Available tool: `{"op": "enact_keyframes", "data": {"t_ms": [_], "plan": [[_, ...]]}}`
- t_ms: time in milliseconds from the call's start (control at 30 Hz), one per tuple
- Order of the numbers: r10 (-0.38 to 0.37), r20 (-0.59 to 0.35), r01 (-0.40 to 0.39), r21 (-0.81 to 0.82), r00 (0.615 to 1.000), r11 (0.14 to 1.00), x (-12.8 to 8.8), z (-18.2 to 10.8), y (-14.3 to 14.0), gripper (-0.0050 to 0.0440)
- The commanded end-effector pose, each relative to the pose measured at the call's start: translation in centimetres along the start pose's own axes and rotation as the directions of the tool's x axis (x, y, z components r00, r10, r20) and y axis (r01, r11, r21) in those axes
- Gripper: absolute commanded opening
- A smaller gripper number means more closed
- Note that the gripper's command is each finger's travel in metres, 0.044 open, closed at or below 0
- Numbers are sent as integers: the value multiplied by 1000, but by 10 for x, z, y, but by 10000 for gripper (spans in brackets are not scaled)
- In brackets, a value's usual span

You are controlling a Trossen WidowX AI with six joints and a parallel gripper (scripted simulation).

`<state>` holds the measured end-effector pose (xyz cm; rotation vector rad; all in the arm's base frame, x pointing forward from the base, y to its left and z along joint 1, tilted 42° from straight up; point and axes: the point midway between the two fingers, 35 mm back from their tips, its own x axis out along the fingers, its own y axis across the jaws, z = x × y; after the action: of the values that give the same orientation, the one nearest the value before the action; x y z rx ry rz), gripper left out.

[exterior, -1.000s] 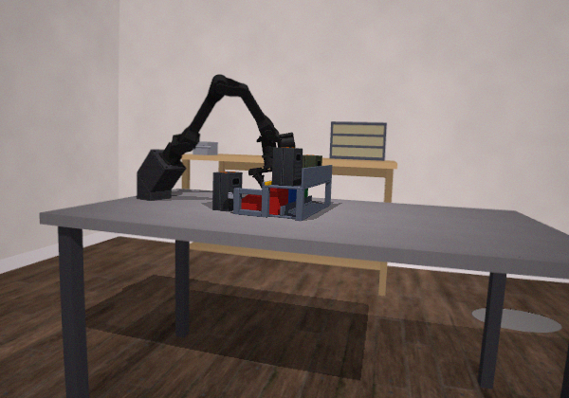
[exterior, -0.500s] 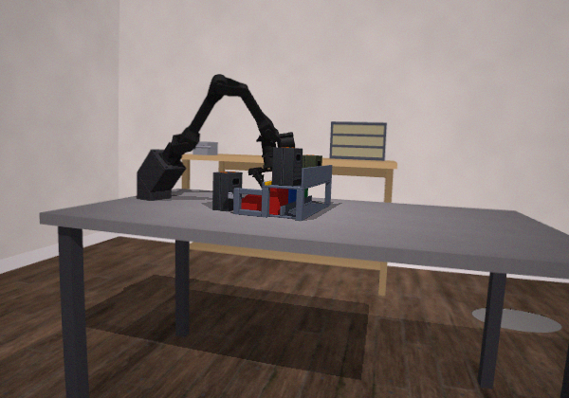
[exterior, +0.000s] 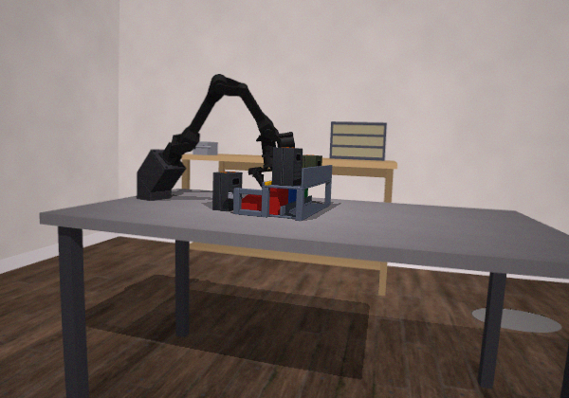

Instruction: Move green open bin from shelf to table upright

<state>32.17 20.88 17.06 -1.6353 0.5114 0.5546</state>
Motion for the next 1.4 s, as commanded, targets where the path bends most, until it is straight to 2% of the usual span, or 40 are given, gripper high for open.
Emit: {"op": "enact_keyframes", "data": {"t_ms": [0,100,533,667,1100,1367], "plan": [[-16,7,16,13,1000,1000,-1,0,-5,425],[-15,5,15,15,1000,1000,5,0,-4,425],[-20,6,20,21,1000,1000,5,-1,-6,425],[-16,5,16,15,1000,1000,12,0,-4,425],[-20,6,20,21,1000,1000,12,-1,-5,425],[-16,5,16,15,1000,1000,19,0,-2,425]]}}
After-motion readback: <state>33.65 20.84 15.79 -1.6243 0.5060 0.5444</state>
